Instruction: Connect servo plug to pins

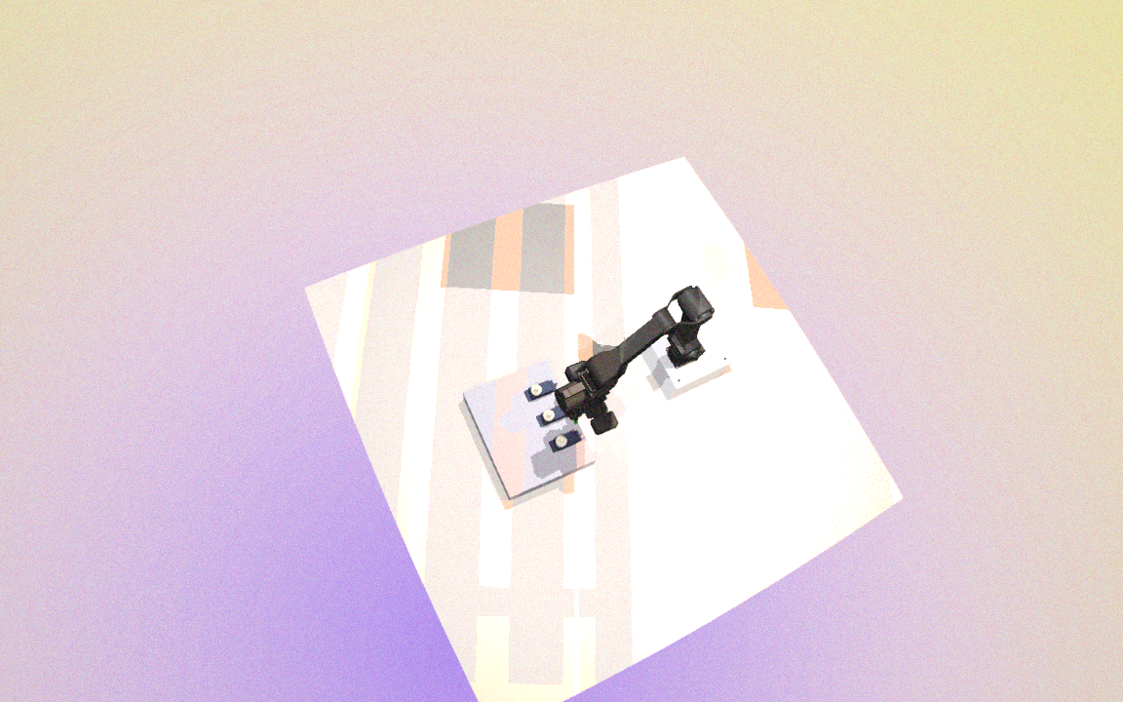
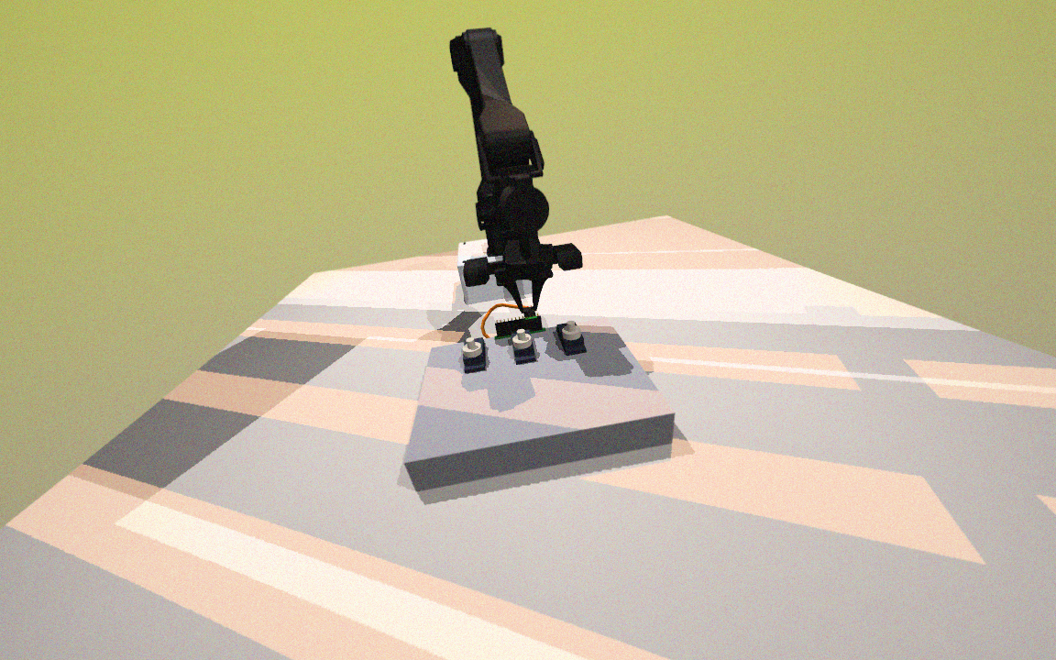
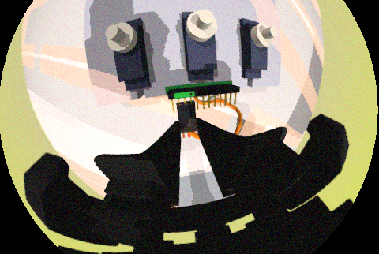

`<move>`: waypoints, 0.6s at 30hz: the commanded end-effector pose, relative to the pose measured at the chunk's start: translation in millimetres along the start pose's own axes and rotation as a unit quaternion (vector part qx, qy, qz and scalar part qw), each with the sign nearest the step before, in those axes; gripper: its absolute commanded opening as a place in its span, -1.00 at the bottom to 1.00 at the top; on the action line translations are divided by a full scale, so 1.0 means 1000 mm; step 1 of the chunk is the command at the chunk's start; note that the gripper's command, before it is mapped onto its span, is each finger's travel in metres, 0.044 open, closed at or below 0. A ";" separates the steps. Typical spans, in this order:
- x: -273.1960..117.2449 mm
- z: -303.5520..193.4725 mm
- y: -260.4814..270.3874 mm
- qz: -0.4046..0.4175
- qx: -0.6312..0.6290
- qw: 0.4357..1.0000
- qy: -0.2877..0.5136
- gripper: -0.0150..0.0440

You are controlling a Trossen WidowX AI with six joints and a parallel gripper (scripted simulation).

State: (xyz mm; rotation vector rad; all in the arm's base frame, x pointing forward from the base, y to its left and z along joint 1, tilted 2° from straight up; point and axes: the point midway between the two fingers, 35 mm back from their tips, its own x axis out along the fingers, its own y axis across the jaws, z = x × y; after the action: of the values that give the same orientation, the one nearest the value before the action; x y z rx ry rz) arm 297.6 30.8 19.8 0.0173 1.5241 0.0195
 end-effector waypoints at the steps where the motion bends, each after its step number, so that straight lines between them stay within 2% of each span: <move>1: -0.001 0.004 0.000 -0.002 -0.003 1.000 -0.001 -0.49; 12: -0.002 0.010 0.000 -0.001 -0.003 1.000 -0.002 -0.49; 18: 0.001 0.005 0.000 -0.001 -0.003 1.000 -0.001 0.04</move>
State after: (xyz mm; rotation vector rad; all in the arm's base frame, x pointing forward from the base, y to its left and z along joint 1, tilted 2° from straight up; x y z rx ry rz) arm 302.9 31.2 19.6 0.0159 1.5275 0.0190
